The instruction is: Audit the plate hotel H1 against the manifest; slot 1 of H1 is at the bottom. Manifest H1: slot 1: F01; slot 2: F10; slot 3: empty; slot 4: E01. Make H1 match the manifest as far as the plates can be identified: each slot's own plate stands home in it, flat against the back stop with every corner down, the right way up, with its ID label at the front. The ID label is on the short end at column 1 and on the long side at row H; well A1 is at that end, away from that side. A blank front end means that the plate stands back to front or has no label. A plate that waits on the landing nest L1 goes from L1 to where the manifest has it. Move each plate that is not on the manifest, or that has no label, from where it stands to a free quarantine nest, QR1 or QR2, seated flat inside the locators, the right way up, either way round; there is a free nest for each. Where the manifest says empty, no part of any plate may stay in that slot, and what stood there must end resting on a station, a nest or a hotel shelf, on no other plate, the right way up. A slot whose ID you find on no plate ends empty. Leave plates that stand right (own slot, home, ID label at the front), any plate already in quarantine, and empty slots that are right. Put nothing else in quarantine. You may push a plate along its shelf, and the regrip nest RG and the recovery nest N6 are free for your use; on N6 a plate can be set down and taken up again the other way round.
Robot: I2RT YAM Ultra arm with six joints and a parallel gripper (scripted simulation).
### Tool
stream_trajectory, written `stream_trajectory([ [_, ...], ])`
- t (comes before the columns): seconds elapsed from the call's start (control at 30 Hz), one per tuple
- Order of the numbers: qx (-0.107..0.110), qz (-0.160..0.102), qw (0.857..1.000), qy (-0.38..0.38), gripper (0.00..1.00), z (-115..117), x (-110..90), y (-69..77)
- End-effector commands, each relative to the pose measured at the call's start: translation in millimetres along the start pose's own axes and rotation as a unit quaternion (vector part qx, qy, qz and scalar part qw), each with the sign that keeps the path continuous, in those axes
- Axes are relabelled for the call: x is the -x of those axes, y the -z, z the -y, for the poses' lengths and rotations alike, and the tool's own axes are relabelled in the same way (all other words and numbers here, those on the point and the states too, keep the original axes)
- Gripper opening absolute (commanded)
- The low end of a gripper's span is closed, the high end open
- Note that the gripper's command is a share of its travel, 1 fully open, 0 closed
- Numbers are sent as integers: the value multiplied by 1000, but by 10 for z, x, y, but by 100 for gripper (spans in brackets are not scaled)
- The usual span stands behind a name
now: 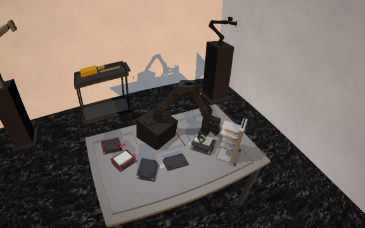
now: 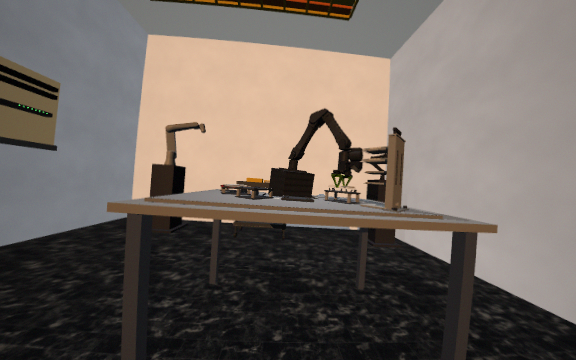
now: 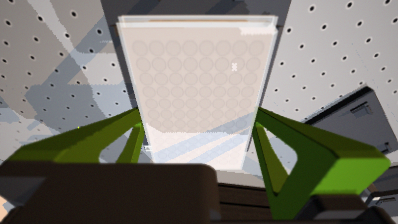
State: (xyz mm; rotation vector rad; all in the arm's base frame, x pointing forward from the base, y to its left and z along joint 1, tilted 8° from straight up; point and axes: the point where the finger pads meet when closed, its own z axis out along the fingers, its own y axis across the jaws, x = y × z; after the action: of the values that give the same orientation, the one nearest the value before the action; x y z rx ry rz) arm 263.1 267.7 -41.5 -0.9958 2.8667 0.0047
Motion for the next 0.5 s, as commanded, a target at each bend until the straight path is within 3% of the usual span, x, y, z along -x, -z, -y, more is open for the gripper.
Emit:
stream_trajectory([
  [0.0, 2, 19, 1000, -1, 86, -13, 108, 148],
  [0.47, 2, 19, 1000, -1, 86, -13, 104, 268],
])
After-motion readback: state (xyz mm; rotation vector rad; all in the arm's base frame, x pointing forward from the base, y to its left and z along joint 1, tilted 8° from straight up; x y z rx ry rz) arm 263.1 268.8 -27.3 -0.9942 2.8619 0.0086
